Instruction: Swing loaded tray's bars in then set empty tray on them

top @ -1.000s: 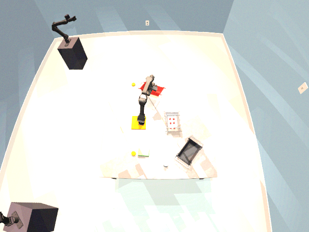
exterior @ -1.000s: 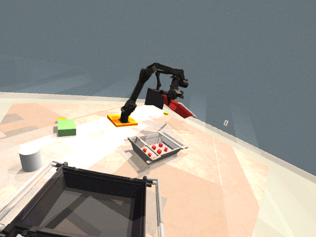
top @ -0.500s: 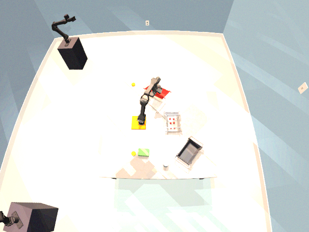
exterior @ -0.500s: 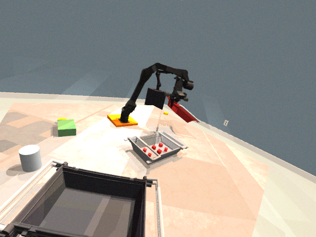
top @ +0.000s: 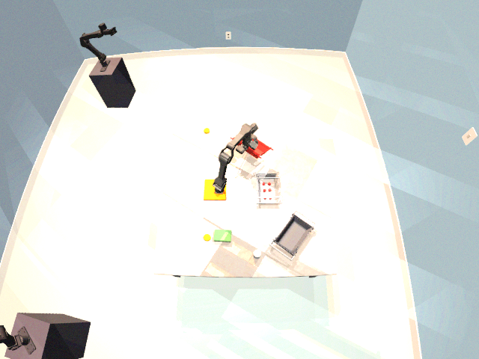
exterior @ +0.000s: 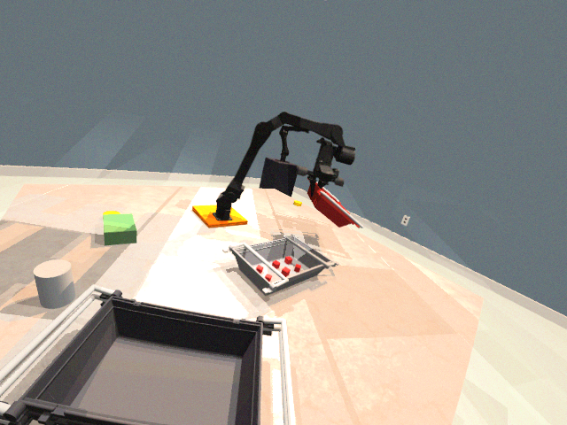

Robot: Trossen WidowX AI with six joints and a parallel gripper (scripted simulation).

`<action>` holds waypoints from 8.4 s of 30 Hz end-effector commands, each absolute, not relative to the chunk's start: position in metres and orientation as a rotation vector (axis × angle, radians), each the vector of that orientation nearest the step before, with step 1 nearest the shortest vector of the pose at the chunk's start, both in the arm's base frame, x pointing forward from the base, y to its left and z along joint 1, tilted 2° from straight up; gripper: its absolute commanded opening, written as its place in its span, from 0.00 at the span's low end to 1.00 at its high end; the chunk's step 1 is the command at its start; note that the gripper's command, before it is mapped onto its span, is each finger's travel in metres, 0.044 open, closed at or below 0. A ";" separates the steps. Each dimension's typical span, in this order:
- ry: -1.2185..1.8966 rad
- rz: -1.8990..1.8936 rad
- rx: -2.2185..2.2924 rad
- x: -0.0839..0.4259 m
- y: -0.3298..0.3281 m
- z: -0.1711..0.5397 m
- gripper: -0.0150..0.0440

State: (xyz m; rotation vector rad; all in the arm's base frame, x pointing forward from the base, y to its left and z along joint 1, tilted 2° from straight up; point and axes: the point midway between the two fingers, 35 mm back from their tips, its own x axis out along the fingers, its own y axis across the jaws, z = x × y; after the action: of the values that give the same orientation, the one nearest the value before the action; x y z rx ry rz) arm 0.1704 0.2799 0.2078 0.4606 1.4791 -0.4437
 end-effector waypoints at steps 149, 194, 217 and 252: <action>1.204 -1.069 1.142 0.319 0.035 0.192 0.25; 1.208 -1.073 1.139 0.304 0.032 0.154 0.25; 1.208 -1.074 1.139 0.301 0.031 0.147 0.25; 1.208 -1.074 1.139 0.301 0.031 0.147 0.25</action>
State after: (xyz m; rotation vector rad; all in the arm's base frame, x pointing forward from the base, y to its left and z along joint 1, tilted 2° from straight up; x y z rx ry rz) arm 0.3055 0.0319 0.1503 1.1516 1.1913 -1.0596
